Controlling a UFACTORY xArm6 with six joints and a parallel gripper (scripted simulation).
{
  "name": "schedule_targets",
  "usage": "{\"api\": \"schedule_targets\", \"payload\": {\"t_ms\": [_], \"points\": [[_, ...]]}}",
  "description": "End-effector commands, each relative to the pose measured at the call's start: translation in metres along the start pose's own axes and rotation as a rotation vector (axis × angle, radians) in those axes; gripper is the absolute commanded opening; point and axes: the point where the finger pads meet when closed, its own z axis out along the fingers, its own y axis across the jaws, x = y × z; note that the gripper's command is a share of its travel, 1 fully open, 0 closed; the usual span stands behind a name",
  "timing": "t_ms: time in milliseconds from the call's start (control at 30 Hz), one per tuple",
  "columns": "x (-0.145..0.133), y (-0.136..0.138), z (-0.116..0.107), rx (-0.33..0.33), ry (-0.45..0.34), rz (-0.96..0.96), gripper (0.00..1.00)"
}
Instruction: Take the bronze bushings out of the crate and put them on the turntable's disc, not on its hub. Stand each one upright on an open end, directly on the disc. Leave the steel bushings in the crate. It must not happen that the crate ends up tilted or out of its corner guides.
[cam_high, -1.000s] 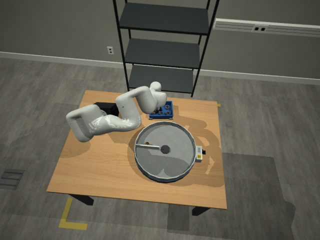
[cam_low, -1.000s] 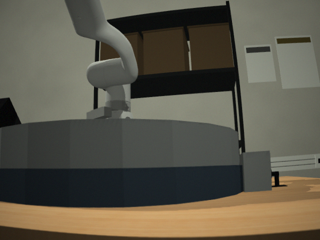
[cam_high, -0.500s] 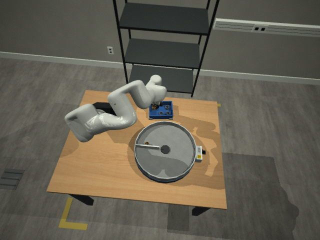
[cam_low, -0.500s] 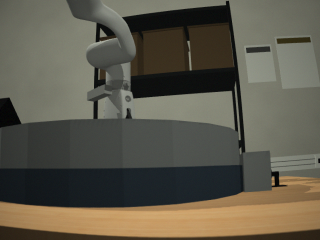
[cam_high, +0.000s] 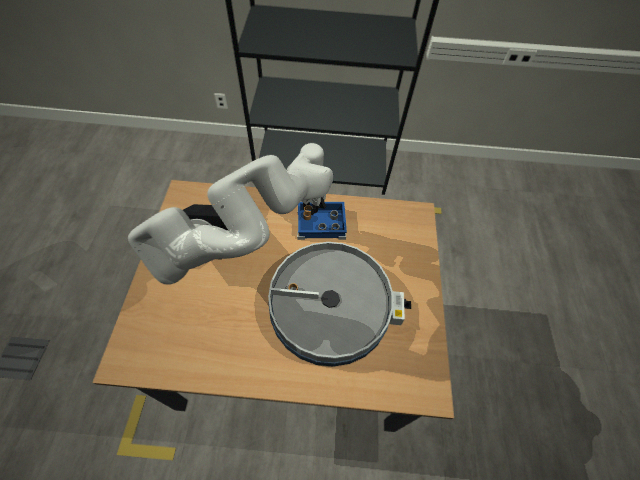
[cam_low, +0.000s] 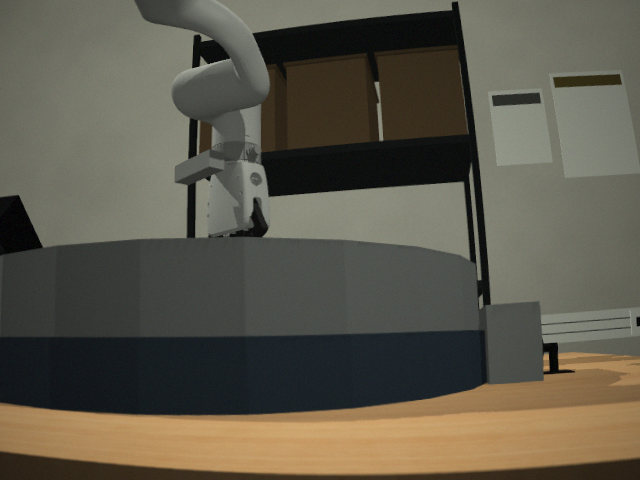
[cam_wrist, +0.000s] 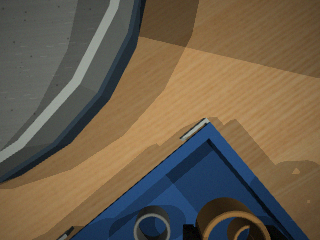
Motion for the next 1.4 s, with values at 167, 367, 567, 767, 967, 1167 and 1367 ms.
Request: {"api": "schedule_targets", "payload": {"t_ms": [167,367,567,767,967,1167,1367], "points": [[-0.002,-0.001,-0.003,0.001,-0.005,0.002,0.00],[-0.001,-0.002,-0.003,0.001,-0.005,0.002,0.00],[0.007,-0.010,-0.003,0.001,-0.005,0.002,0.00],[0.041,-0.042,-0.002,0.001,-0.005,0.002,0.00],[0.091,-0.091,-0.002,0.001,-0.005,0.002,0.00],[0.124,-0.122,-0.002,0.001,-0.005,0.002,0.00],[0.156,-0.153,-0.002,0.001,-0.005,0.002,0.00]]}}
